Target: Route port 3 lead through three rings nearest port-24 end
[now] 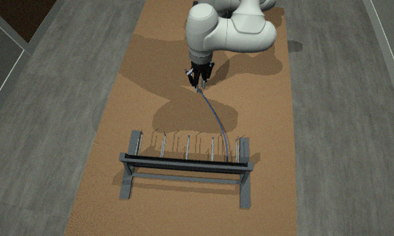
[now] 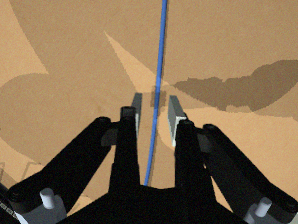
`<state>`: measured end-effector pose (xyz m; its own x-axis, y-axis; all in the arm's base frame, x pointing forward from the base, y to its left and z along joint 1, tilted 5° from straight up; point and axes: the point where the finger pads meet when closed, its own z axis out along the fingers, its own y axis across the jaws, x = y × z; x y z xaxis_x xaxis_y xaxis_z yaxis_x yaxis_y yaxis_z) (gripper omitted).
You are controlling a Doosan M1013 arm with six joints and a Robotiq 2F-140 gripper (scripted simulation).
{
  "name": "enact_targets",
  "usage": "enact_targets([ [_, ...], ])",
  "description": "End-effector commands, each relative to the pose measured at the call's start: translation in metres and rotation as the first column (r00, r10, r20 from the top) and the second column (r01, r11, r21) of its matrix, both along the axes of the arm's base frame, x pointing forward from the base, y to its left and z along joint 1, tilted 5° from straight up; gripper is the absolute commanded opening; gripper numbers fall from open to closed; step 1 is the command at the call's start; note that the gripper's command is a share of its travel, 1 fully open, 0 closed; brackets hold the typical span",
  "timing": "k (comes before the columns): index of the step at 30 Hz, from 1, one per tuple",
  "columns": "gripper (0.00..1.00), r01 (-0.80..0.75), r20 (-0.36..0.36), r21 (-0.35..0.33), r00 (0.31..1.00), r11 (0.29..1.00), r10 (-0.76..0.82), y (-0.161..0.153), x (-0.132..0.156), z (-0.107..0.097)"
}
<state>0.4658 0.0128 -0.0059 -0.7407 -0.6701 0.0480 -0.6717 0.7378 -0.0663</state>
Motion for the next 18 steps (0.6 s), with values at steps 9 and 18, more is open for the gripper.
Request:
enact_targets([
  [9, 0.2, 0.002, -0.015, -0.003, 1.0, 1.0, -0.002, -0.004, -0.0066, -0.0134],
  [18, 0.2, 0.002, -0.015, -0.003, 1.0, 1.0, -0.002, -0.004, -0.0066, -0.0134],
])
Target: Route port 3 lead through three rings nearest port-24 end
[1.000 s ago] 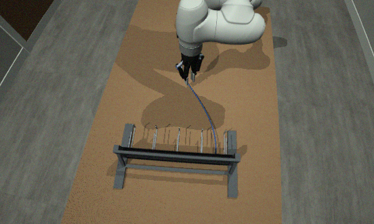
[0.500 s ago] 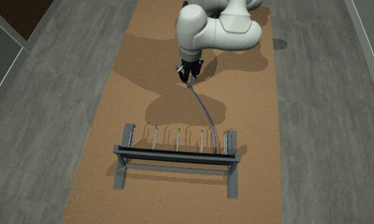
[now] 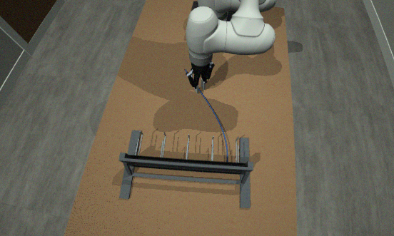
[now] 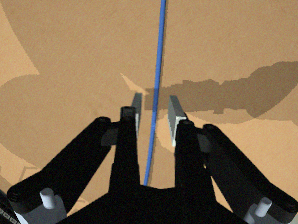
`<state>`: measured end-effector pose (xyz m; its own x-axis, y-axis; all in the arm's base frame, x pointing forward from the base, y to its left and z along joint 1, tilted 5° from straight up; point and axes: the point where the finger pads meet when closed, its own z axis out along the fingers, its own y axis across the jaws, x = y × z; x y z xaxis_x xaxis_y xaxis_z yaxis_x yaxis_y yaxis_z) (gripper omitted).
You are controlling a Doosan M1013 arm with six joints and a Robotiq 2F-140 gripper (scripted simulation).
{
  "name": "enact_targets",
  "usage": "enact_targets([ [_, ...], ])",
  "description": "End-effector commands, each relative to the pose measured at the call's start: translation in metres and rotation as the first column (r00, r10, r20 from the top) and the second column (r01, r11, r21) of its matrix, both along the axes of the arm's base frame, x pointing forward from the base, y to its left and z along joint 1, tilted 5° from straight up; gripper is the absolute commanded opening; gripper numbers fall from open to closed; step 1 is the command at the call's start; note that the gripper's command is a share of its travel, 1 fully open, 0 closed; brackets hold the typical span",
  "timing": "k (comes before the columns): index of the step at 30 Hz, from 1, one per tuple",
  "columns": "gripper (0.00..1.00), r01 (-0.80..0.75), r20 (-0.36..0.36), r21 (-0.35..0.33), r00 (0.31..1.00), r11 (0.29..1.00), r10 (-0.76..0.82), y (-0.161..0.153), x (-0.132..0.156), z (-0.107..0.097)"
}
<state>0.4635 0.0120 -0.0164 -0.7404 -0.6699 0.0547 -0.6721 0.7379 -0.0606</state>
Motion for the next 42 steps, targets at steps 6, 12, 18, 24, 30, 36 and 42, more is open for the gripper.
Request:
enact_targets([
  [6, 0.2, 0.002, -0.006, -0.003, 1.0, 1.0, -0.002, -0.0031, -0.0043, -0.0029],
  [12, 0.2, 0.002, -0.006, -0.003, 1.0, 1.0, -0.002, -0.0031, -0.0043, -0.0029],
  [18, 0.2, 0.002, -0.006, -0.003, 1.0, 1.0, -0.002, -0.0031, -0.0043, -0.0029],
  [24, 0.2, 0.002, -0.006, -0.003, 1.0, 1.0, -0.002, -0.0031, -0.0043, -0.0029],
  [30, 0.2, 0.002, -0.006, -0.003, 1.0, 1.0, -0.002, -0.0031, -0.0043, -0.0029],
  [36, 0.2, 0.002, -0.006, -0.003, 1.0, 1.0, -0.002, -0.0044, -0.0062, -0.0028],
  [42, 0.2, 0.002, -0.006, -0.003, 1.0, 1.0, -0.002, -0.0059, -0.0085, -0.0027],
])
